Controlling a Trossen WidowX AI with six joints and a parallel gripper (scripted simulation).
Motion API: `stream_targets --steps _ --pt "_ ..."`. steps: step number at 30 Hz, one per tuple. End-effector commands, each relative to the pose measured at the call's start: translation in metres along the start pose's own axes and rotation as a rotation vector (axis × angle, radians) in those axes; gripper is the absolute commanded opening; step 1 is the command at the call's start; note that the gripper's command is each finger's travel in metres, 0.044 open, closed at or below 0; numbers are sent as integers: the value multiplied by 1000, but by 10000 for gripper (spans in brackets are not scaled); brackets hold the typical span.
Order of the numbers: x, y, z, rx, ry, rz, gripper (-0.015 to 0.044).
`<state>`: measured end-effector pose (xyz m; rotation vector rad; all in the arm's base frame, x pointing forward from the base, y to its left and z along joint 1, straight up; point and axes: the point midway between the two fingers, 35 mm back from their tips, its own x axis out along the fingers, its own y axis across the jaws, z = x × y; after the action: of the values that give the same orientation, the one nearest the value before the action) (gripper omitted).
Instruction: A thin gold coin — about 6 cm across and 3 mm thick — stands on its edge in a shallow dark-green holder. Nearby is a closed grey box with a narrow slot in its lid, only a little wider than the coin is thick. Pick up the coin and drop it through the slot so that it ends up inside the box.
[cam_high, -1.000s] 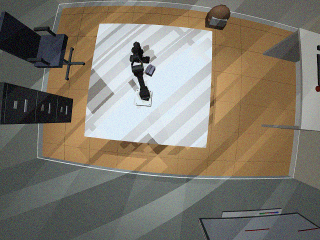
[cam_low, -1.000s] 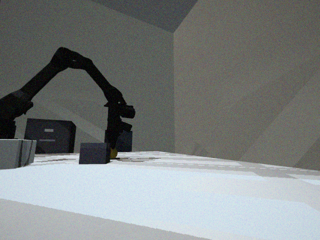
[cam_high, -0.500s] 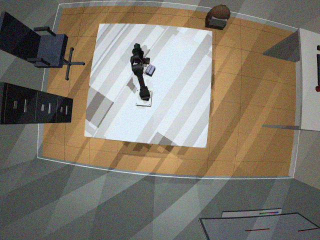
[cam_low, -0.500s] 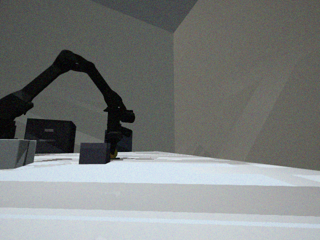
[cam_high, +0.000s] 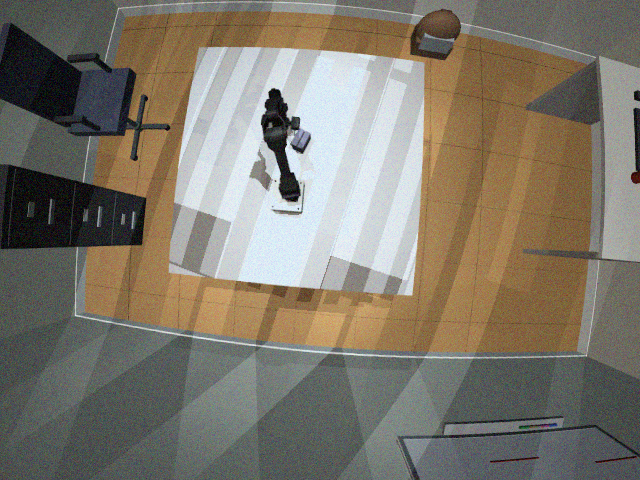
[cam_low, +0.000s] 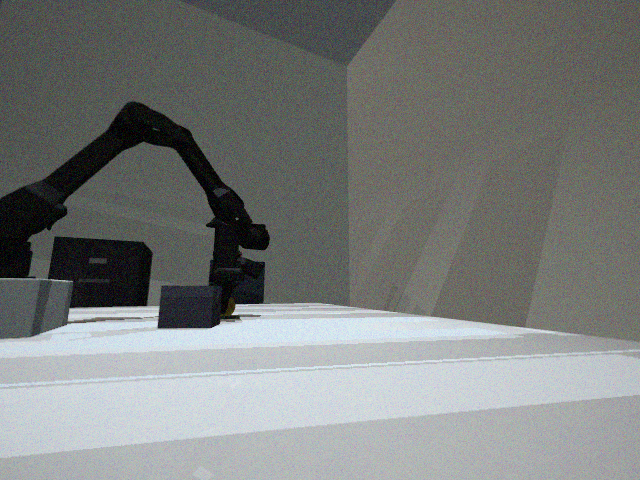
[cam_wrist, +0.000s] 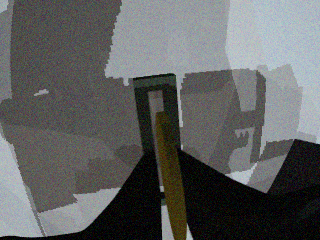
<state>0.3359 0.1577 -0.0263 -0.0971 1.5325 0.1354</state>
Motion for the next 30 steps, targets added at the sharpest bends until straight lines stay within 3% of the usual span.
stream_targets --steps 1,10,30 --pt "3 -1 -1 1 5 -6 0" --pt "1 -1 -1 1 5 -6 0" --pt "-49 1 3 1 5 -6 0"
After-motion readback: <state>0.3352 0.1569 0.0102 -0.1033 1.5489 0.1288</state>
